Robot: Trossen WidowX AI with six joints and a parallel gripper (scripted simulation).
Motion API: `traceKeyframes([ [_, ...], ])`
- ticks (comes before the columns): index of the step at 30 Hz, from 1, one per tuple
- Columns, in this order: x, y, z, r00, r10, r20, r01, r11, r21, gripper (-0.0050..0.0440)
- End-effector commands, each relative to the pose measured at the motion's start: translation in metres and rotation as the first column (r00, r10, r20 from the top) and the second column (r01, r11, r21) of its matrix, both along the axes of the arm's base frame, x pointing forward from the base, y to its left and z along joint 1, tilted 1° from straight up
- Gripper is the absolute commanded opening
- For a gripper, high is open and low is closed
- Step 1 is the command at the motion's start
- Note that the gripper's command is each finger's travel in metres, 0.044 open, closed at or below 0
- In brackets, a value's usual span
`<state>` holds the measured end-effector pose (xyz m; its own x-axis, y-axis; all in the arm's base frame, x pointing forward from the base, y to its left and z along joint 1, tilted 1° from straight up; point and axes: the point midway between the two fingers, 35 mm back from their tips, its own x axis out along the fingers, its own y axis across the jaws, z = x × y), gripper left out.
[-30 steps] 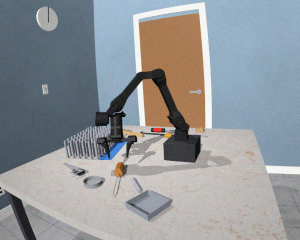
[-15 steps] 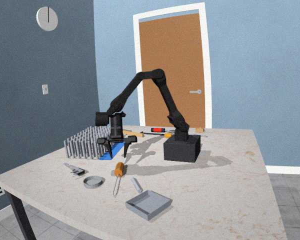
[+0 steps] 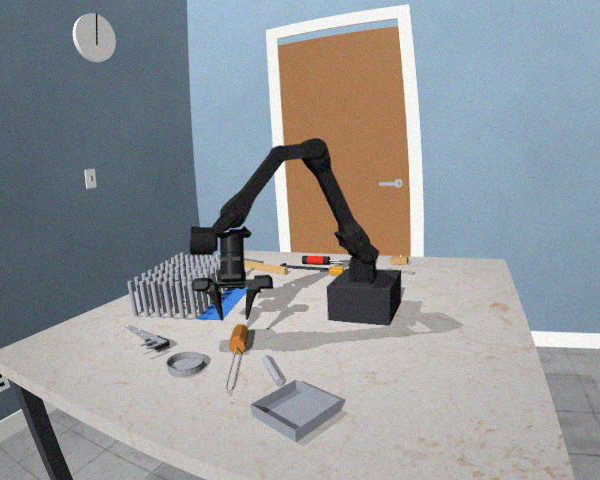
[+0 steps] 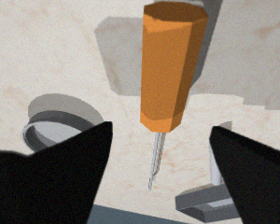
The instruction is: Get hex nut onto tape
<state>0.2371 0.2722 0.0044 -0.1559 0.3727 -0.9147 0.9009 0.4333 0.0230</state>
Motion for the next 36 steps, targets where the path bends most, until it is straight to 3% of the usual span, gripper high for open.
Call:
traceKeyframes([
  [1,0.000,0.003,-0.003,1.000,0.003,0.007,-0.003,1.000,0.012,0.0280],
  [36,-0.001,0.001,-0.055,1.000,0.004,0.002,-0.004,1.000,0.008,0.0280],
])
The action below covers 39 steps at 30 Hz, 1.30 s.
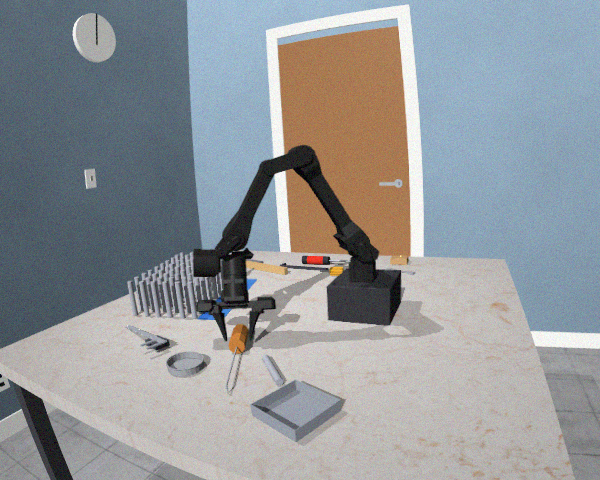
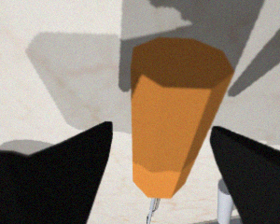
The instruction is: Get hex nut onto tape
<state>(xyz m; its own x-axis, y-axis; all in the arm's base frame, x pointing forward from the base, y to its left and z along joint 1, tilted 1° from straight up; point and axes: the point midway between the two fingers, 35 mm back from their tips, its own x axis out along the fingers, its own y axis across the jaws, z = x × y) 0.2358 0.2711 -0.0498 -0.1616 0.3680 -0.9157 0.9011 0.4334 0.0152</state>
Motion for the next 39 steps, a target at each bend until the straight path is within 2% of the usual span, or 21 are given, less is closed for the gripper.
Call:
traceKeyframes([
  [1,0.000,0.002,-0.002,1.000,0.003,0.006,-0.004,1.000,0.012,0.0280],
  [2,0.000,0.001,-0.003,1.000,0.003,0.003,-0.003,1.000,0.009,0.0280],
  [4,-0.001,0.000,-0.005,1.000,0.003,0.000,-0.003,1.000,0.007,0.0232],
  [5,0.003,0.004,0.002,1.000,0.004,0.018,-0.004,1.000,0.019,0.0225],
  [8,0.003,0.004,0.002,1.000,0.004,0.018,-0.004,1.000,0.019,0.0219],
  [21,0.003,0.004,0.002,1.000,0.004,0.018,-0.004,1.000,0.019,0.0132],
  [23,0.007,0.007,0.009,1.000,0.003,0.029,-0.004,1.000,0.031,0.0084],
  [25,0.007,0.007,0.009,1.000,0.003,0.029,-0.004,1.000,0.031,0.0084],
  [29,0.011,0.011,0.035,0.999,0.003,0.036,-0.005,0.999,0.035,0.0000],
  [39,0.010,0.012,0.126,0.999,0.005,0.039,-0.007,0.999,0.035,-0.0004],
])
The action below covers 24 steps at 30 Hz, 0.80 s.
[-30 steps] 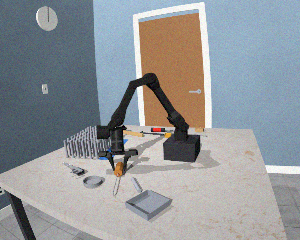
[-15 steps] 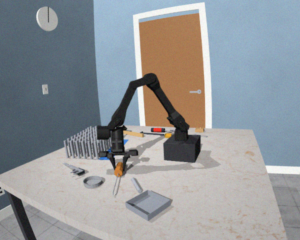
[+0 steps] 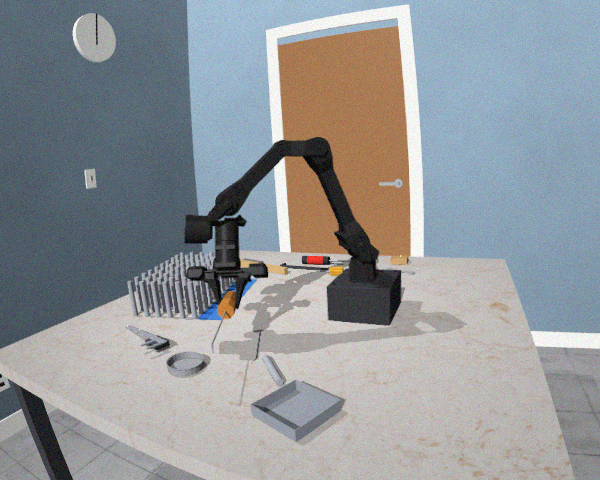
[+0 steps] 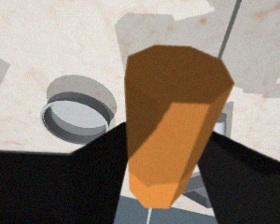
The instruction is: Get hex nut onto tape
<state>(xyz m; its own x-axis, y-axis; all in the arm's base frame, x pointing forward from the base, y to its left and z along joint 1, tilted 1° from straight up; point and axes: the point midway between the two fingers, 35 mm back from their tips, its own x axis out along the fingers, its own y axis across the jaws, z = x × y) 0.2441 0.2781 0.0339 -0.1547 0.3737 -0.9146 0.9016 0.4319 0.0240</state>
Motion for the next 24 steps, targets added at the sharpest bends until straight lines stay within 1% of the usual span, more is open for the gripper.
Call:
traceKeyframes([
  [1,0.001,0.004,0.051,0.999,0.007,0.033,-0.008,1.000,0.029,-0.0005],
  [3,0.001,0.004,0.051,0.999,0.007,0.033,-0.008,1.000,0.029,-0.0005],
  [4,-0.001,0.003,0.061,0.999,0.006,0.033,-0.007,1.000,0.029,-0.0005],
  [7,-0.006,-0.001,0.086,0.999,0.007,0.033,-0.008,1.000,0.029,-0.0027],
  [10,-0.009,-0.004,0.097,0.999,0.007,0.034,-0.008,1.000,0.029,-0.0050],
  [12,-0.009,-0.004,0.098,0.999,0.007,0.034,-0.007,1.000,0.029,-0.0050],
  [14,-0.006,-0.007,0.095,1.000,-0.013,0.025,0.012,1.000,0.019,-0.0050],
  [15,-0.009,-0.013,0.090,1.000,-0.026,0.012,0.026,1.000,0.005,-0.0050],
  [18,-0.001,-0.026,0.092,0.995,-0.098,0.014,0.098,0.995,0.002,-0.0050],
  [20,-0.001,-0.026,0.092,0.995,-0.098,0.014,0.098,0.995,0.002,-0.0050],
  [24,0.011,-0.049,0.095,0.974,-0.225,0.015,0.225,0.974,-0.002,-0.0050],
])
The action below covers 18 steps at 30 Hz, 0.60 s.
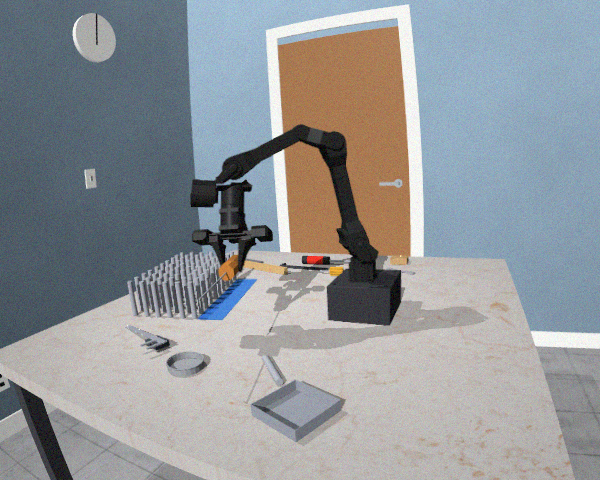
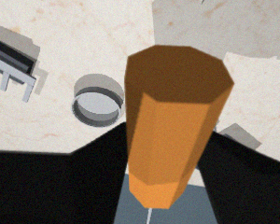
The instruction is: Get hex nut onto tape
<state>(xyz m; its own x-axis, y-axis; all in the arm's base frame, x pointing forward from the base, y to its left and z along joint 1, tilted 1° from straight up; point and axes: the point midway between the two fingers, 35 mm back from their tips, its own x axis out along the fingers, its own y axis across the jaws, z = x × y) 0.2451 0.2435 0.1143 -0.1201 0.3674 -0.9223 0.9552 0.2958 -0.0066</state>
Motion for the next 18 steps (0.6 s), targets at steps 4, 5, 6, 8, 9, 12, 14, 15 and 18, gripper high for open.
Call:
traceKeyframes([
  [4,0.019,-0.038,0.017,0.978,-0.207,0.038,0.207,0.978,0.018,-0.0050],
  [5,0.021,-0.044,0.017,0.970,-0.239,0.038,0.238,0.971,0.017,-0.0050],
  [6,0.023,-0.050,0.018,0.962,-0.270,0.038,0.269,0.963,0.016,-0.0050],
  [8,0.026,-0.062,0.019,0.943,-0.331,0.038,0.331,0.944,0.015,-0.0050],
  [9,0.028,-0.068,0.019,0.932,-0.361,0.038,0.361,0.932,0.014,-0.0050],
  [12,0.031,-0.080,0.020,0.906,-0.421,0.037,0.421,0.907,0.013,-0.0050],
  [14,0.032,-0.086,0.020,0.892,-0.450,0.037,0.450,0.893,0.013,-0.0050],
  [15,0.033,-0.092,0.021,0.877,-0.479,0.037,0.479,0.878,0.013,-0.0050],
  [18,0.035,-0.110,0.022,0.827,-0.562,0.037,0.562,0.827,0.012,-0.0050],
])
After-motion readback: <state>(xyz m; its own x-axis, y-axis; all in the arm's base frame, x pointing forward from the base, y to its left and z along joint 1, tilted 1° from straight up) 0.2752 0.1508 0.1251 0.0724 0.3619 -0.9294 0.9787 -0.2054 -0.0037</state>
